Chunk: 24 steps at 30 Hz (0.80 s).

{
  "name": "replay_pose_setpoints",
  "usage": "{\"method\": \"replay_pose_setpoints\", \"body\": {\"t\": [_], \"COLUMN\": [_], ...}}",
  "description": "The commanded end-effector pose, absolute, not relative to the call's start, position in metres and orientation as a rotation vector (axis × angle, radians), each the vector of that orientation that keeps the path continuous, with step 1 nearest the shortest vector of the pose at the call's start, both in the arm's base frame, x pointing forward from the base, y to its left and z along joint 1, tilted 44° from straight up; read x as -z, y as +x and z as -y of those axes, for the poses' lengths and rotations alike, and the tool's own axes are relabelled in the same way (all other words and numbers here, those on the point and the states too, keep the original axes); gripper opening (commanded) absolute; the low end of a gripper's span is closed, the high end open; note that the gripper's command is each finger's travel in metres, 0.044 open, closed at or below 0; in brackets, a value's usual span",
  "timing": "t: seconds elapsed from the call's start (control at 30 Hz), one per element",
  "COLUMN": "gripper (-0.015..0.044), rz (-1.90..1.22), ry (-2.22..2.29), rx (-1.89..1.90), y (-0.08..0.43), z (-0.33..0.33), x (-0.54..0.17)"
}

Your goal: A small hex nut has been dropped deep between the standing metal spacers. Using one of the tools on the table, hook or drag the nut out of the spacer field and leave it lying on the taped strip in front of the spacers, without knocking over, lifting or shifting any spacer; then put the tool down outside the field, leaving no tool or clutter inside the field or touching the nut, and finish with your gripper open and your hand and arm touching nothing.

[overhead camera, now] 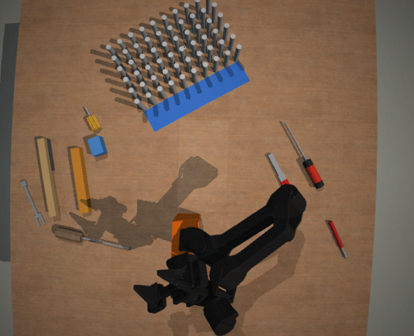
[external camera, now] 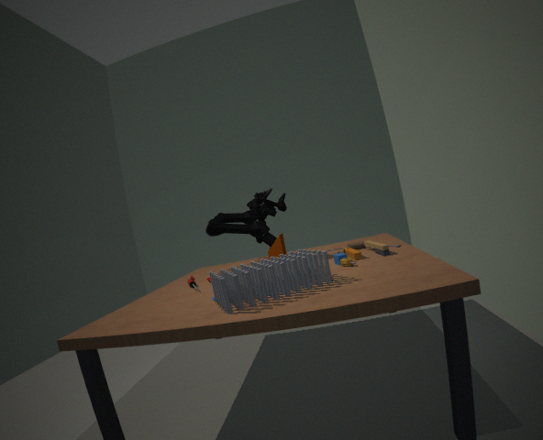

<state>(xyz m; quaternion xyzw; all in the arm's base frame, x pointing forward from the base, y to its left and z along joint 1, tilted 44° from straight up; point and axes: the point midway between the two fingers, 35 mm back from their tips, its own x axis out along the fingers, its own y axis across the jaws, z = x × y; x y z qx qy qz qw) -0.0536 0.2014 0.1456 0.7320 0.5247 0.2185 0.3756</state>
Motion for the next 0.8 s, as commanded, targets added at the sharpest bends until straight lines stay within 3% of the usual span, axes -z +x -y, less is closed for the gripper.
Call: {"method": "replay_pose_setpoints", "body": {"t": [0.0, 0.33, 0.77], "gripper": [0.0426, 0.0440, 0.0440], "rz": [-1.335, -0.961, -0.701], "ry": [1.867, 1.475, 1.064], "rx": [-0.560, -0.560, -0.417], "y": [-0.053, 0.000, 0.114], "z": [-0.202, -0.248, -0.280], "x": [-0.146, -0.141, -0.132]}}
